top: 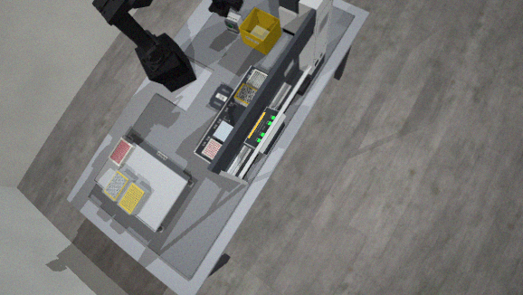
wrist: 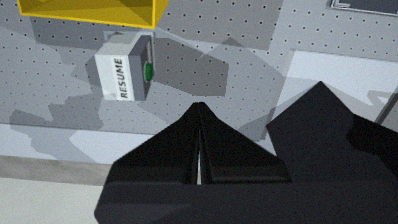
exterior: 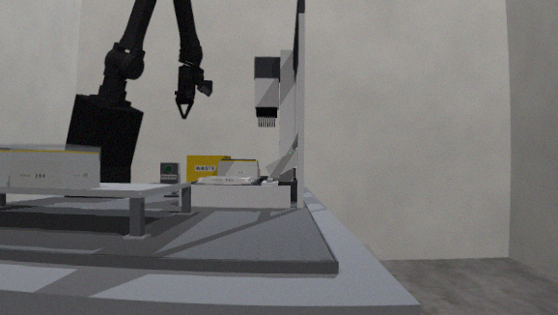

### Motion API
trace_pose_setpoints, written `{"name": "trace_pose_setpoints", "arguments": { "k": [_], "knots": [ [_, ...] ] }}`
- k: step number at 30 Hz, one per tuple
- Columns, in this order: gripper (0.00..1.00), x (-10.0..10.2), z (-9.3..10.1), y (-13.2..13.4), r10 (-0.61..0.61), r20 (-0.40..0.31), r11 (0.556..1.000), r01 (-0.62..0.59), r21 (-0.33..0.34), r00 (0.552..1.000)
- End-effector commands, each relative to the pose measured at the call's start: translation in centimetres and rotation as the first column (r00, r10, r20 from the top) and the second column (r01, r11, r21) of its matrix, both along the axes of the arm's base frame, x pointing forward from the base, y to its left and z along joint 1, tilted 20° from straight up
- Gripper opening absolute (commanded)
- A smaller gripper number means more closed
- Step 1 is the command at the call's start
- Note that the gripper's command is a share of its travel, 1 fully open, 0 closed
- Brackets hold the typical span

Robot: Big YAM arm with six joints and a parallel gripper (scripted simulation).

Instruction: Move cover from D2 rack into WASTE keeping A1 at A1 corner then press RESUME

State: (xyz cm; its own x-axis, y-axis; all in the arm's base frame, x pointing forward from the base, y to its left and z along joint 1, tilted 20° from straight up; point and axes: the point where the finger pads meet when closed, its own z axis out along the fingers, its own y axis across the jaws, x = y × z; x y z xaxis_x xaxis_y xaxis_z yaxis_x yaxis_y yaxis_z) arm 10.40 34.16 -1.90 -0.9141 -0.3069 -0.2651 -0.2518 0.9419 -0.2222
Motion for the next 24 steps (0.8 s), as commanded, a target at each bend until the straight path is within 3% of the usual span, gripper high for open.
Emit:
{"name": "trace_pose_setpoints", "arguments": {
  "k": [1,15,17,18,20,24],
  "knots": [
    [0.0,-0.8,0.3,0.8,-0.034,0.011,0.998,0.034,0.047,0.999],
    [0.0,-7.4,-2.4,-1.1,-0.035,0.006,0.999,0.035,0.029,0.999],
    [0.0,-7.4,-2.4,-1.1,-0.035,0.006,0.999,0.035,0.029,0.999],
    [0.0,-7.7,-1.9,0.2,-0.035,0.006,0.998,0.034,0.053,0.999],
    [0.0,-6.7,-1.9,0.2,-0.063,0.006,0.997,0.062,0.054,0.998],
    [0.0,-6.5,-2.9,-1.3,-0.062,0.01,0.998,0.062,0.029,0.998]
  ]
}}
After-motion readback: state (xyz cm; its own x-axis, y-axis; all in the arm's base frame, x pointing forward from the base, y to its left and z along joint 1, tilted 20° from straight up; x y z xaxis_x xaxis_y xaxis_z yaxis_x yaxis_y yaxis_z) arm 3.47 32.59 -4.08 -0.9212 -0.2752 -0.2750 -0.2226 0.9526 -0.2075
